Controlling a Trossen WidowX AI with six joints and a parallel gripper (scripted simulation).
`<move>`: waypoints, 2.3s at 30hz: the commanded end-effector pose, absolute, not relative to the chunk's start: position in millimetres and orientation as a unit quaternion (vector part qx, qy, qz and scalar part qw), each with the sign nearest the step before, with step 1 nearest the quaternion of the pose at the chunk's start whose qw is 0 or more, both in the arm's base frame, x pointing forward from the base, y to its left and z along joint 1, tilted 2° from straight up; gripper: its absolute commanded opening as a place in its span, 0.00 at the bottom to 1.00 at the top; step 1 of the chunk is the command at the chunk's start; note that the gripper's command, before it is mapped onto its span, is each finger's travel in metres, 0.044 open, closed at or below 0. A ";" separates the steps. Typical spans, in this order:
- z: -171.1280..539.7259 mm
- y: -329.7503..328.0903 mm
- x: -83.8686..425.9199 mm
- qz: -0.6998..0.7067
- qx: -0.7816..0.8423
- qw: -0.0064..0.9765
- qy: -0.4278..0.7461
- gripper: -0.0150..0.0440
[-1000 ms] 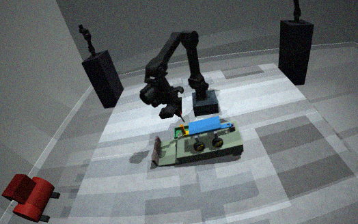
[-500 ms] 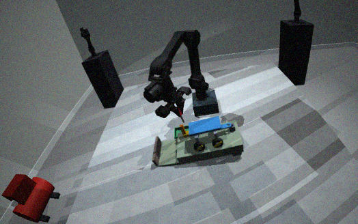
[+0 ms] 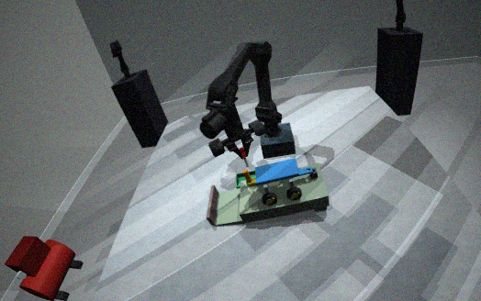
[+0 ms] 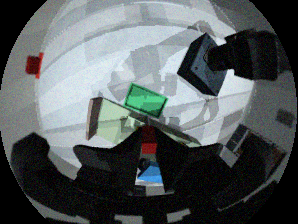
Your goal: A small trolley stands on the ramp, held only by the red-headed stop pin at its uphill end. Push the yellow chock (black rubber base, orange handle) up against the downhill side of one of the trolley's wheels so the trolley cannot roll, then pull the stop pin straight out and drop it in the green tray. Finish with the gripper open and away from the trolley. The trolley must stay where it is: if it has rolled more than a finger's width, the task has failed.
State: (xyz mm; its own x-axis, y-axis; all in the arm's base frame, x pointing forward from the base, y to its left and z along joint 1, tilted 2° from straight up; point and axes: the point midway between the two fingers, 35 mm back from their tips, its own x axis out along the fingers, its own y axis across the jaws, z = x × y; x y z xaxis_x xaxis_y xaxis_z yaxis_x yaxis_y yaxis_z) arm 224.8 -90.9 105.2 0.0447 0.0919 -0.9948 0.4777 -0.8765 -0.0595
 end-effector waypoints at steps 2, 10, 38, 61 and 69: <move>104.3 -89.8 223.9 -0.677 0.715 0.102 0.140 0.25; 104.7 -89.0 224.1 -0.685 0.721 0.062 0.085 0.25; 55.1 -98.6 214.0 -0.684 0.722 0.098 -0.006 0.25; 19.3 -112.6 216.5 -0.684 0.723 0.099 -0.008 0.57; 18.1 -106.9 216.8 -0.684 0.723 0.099 -0.008 0.58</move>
State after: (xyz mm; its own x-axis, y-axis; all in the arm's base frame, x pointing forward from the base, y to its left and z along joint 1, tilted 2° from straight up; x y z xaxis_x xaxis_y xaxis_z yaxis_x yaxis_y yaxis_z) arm 217.7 -108.8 19.5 0.0665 -0.1443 -0.9873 0.1295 -0.9799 0.1519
